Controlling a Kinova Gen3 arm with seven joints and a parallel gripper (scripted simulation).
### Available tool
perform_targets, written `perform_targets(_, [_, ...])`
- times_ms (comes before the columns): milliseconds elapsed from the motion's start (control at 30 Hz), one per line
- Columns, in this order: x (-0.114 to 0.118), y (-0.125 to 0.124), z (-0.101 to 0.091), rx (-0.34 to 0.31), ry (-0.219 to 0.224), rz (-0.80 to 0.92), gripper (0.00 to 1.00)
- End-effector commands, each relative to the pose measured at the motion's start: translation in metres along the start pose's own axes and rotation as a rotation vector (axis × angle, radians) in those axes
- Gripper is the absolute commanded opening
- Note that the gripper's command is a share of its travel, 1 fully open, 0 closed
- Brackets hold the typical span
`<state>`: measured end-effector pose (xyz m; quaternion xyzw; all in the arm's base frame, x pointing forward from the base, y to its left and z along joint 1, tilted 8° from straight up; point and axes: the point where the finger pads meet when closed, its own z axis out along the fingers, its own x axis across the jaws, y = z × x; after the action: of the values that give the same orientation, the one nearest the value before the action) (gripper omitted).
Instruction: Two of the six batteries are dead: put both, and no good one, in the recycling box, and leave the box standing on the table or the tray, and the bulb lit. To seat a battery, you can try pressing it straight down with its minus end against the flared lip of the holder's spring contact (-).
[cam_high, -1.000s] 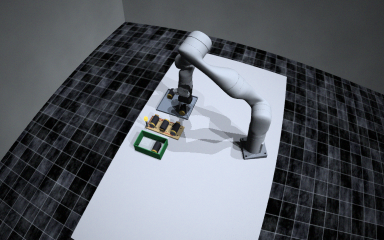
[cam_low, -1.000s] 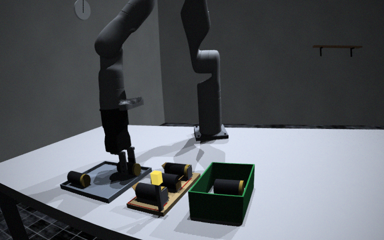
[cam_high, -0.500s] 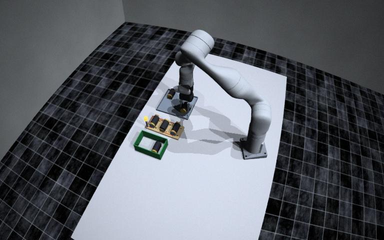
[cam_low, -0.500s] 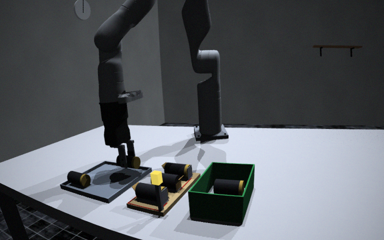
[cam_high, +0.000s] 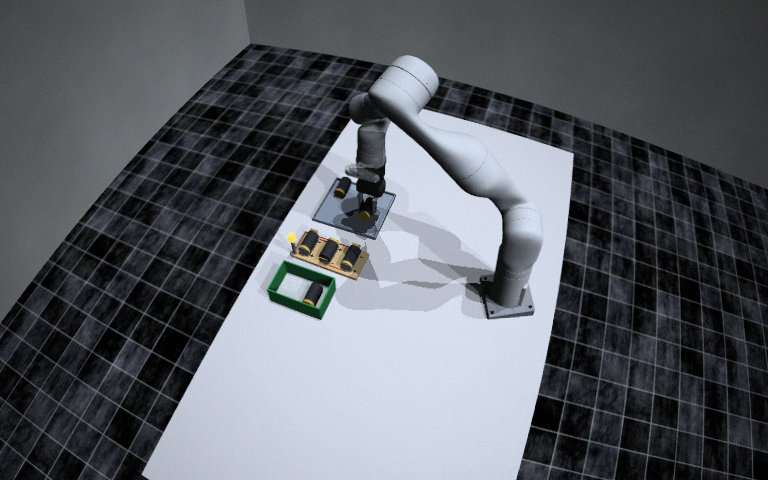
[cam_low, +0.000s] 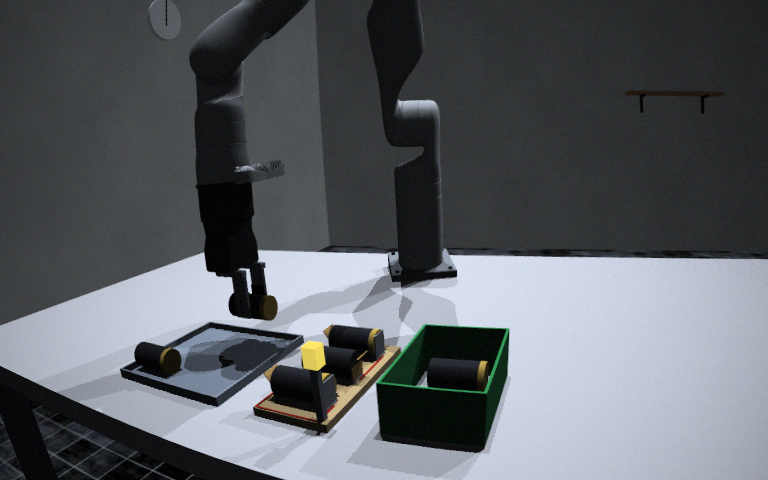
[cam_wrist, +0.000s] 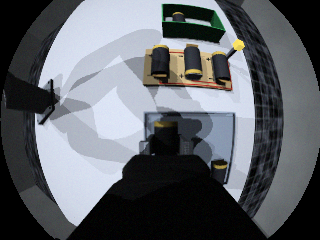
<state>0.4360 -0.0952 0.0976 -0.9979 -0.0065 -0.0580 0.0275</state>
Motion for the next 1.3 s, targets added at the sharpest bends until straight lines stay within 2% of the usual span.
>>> perform_targets(0, [0.001,0.000,-0.005,0.000,0.004,-0.001,0.57])
perform_targets(100, [0.001,0.000,-0.017,0.000,0.004,-0.001,0.57])
perform_targets(233, [0.001,0.000,-0.045,0.000,0.004,-0.001,0.57])
perform_targets(300, [0.001,0.000,-0.045,0.000,0.004,-0.001,0.57])
perform_targets(433, [0.001,0.000,-0.071,0.000,0.004,-0.001,0.57])
perform_targets(533, [0.001,0.000,-0.083,0.000,0.004,-0.001,0.57])
perform_targets(1267, [0.001,0.000,-0.087,0.000,0.004,-0.014,0.57])
